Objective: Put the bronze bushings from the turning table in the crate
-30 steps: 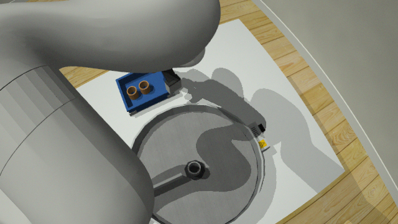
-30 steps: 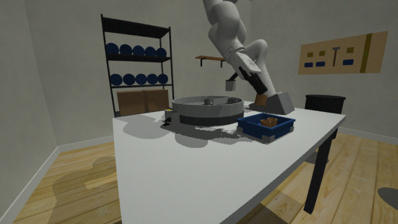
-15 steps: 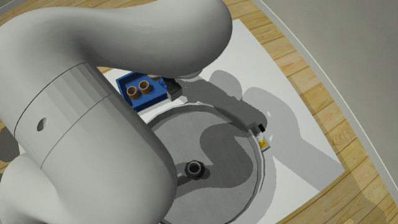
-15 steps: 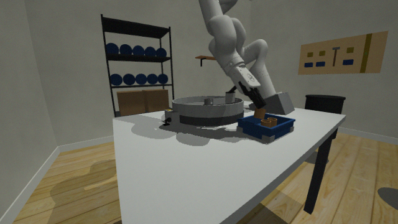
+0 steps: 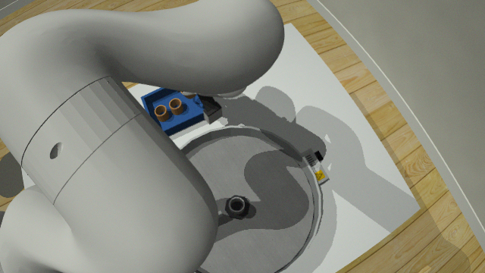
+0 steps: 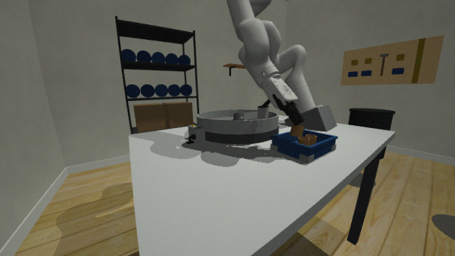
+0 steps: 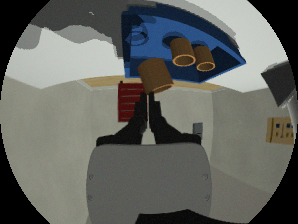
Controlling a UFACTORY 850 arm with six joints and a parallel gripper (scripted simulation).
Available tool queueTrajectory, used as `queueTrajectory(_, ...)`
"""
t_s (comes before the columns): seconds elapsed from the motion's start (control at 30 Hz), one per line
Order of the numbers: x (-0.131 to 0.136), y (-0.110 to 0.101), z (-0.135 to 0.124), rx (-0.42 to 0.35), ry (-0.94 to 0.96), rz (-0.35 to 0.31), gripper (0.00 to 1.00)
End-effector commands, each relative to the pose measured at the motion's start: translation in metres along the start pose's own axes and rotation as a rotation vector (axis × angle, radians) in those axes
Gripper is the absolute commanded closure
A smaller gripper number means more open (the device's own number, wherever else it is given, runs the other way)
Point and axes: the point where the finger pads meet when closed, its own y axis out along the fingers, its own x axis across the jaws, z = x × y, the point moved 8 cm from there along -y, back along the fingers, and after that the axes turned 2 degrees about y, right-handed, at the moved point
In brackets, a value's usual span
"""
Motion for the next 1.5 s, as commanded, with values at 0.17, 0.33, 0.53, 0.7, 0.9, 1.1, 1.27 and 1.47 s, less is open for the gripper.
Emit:
queueTrajectory(0.17,-0.001,0.003,0.002,-0.001,-0.001,0.002,1.0)
queueTrajectory(0.33,-0.001,0.008,0.007,-0.001,-0.001,0.002,1.0)
queueTrajectory(0.53,-0.001,0.013,0.011,-0.001,-0.001,0.002,1.0)
queueTrajectory(0.7,-0.001,0.02,0.017,-0.001,-0.001,0.002,1.0)
queueTrajectory(0.9,-0.001,0.027,0.023,-0.001,-0.001,0.002,1.0)
queueTrajectory(1.1,-0.002,0.03,0.025,-0.001,-0.001,0.002,1.0)
queueTrajectory(1.27,-0.002,0.032,0.026,-0.001,-0.001,0.002,1.0)
queueTrajectory(1.47,-0.002,0.032,0.026,-0.001,-0.001,0.002,1.0)
